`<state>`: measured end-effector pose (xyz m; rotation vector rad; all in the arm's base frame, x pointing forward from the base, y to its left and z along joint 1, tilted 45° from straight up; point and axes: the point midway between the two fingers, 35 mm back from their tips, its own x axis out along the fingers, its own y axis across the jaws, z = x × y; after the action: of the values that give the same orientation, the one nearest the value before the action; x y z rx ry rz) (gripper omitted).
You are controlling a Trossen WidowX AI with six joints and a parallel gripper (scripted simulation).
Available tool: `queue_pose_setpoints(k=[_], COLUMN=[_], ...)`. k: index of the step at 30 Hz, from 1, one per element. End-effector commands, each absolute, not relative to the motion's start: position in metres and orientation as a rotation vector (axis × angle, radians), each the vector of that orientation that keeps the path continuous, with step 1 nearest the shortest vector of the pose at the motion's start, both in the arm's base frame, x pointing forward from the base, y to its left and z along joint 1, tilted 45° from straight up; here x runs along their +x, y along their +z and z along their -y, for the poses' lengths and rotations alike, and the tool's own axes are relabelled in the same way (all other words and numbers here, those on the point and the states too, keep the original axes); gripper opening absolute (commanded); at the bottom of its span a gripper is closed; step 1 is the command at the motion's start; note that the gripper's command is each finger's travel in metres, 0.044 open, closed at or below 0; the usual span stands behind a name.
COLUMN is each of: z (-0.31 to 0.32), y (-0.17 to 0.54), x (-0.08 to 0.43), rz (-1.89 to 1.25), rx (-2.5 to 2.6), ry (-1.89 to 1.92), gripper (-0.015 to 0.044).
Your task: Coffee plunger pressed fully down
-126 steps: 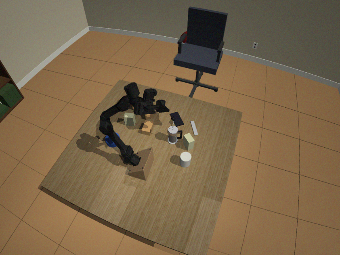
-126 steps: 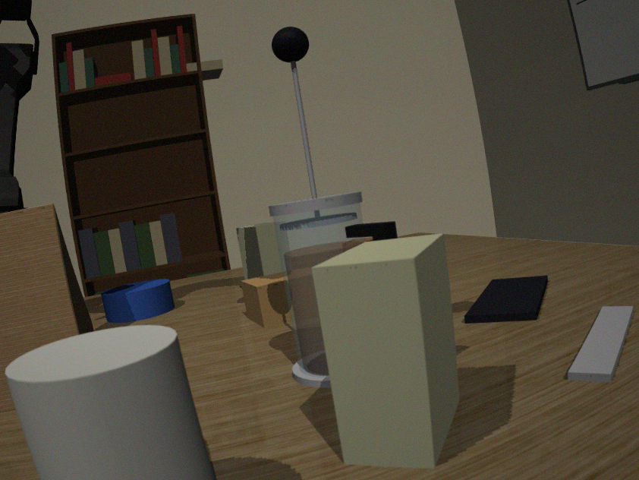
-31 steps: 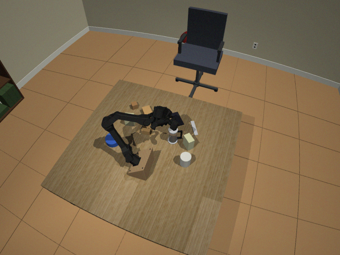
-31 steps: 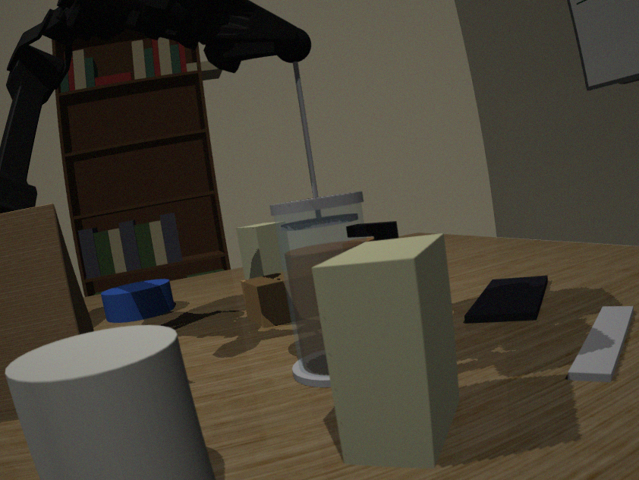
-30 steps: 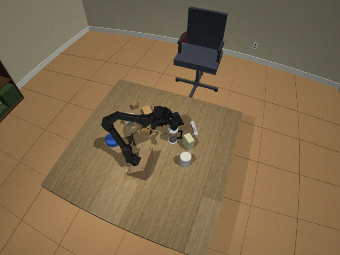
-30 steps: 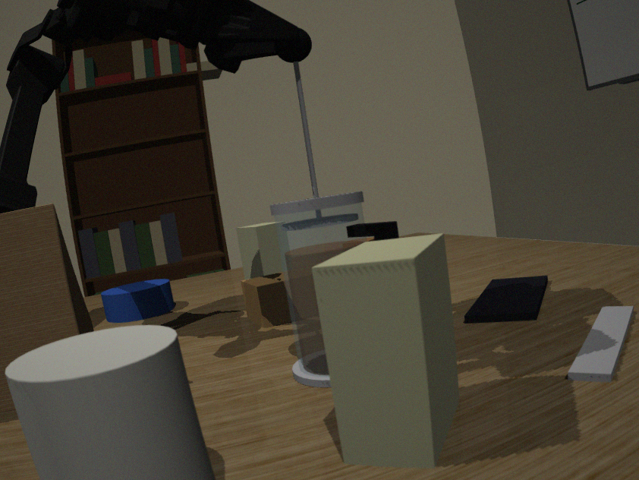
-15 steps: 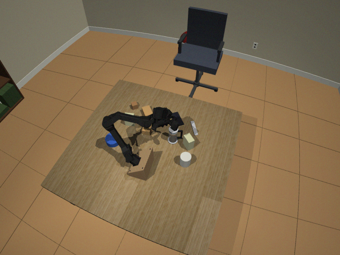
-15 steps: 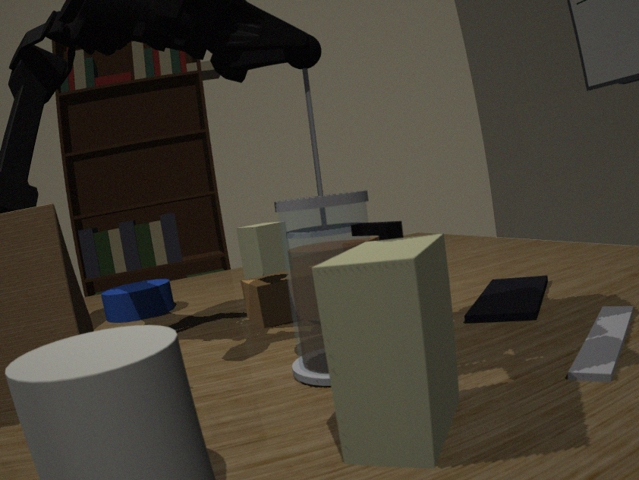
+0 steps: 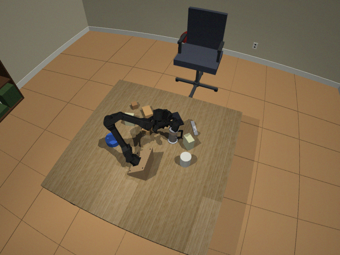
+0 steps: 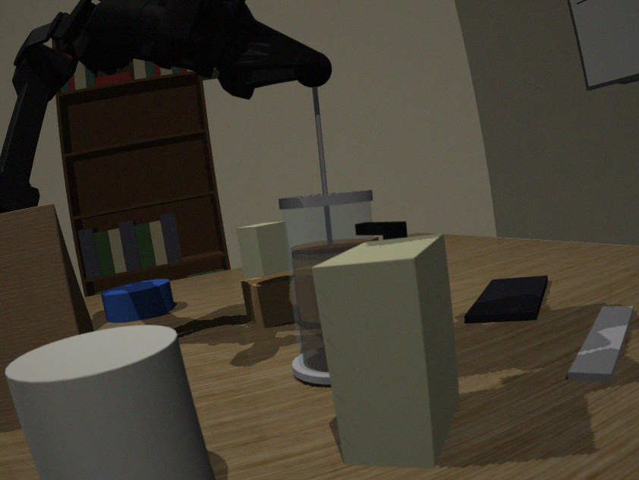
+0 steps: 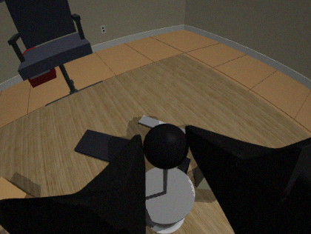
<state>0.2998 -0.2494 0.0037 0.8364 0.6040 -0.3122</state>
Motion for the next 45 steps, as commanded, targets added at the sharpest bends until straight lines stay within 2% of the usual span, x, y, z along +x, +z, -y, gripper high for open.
queue_pose_setpoints(k=[1, 25, 45], z=[0.226, 0.201, 0.205], y=[-0.02, -0.049, -0.052], x=[0.298, 0.305, 0.312], rz=[-0.665, -0.661, -0.66], rx=[0.875, 0.877, 0.877], ry=[-0.294, -0.292, -0.292], gripper=[0.0119, 0.0119, 0.0119])
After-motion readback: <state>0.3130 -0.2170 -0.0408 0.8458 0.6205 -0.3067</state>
